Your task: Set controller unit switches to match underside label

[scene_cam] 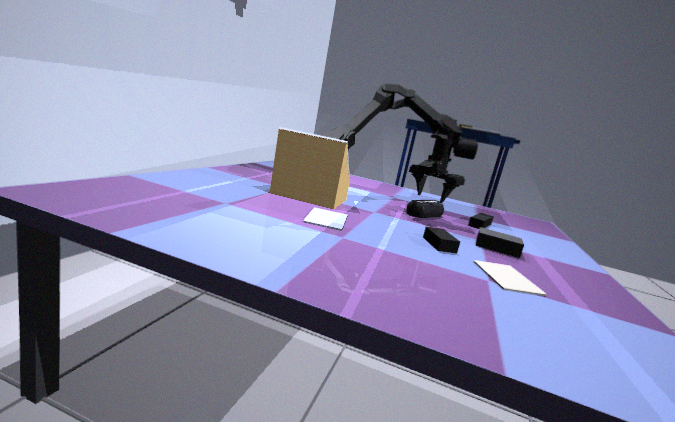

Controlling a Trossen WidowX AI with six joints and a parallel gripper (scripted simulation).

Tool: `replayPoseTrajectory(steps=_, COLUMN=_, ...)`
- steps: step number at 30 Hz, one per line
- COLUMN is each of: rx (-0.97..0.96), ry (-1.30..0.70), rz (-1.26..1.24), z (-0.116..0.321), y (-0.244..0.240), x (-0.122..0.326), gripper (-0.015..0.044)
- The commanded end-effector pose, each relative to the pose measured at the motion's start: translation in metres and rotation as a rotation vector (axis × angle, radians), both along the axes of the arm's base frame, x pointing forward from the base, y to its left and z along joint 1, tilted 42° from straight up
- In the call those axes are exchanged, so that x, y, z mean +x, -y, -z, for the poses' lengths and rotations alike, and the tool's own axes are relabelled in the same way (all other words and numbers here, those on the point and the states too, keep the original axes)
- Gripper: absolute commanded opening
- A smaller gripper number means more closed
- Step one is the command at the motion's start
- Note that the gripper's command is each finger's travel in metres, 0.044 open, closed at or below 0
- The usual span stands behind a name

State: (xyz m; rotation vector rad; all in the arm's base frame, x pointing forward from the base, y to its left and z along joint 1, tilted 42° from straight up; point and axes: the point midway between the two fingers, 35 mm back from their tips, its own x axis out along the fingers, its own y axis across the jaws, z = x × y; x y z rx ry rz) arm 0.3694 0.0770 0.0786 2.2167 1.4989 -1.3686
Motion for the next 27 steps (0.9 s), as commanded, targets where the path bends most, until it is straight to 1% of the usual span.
replayPoseTrajectory(steps=1, rx=0.006, ry=0.0, rz=-0.012, z=0.0, y=-0.001, x=-0.004, gripper=0.044)
replayPoseTrajectory(steps=13, rx=0.006, ry=0.0, rz=-0.012, z=0.0, y=-0.001, x=-0.004, gripper=0.044)
replayPoseTrajectory(steps=15, rx=-0.005, ry=0.013, rz=-0.019, z=0.0, y=0.0, x=-0.004, gripper=0.0387)
replayPoseTrajectory(steps=16, rx=-0.022, ry=0.054, rz=-0.054, z=0.0, y=0.0, x=-0.005, gripper=0.0361)
replayPoseTrajectory(steps=23, rx=-0.292, ry=0.592, rz=-0.568, z=-0.009, y=0.007, x=-0.019, gripper=0.0177)
replayPoseTrajectory(steps=27, rx=-0.475, ry=0.862, rz=-0.889, z=-0.015, y=0.013, x=-0.027, gripper=0.0072)
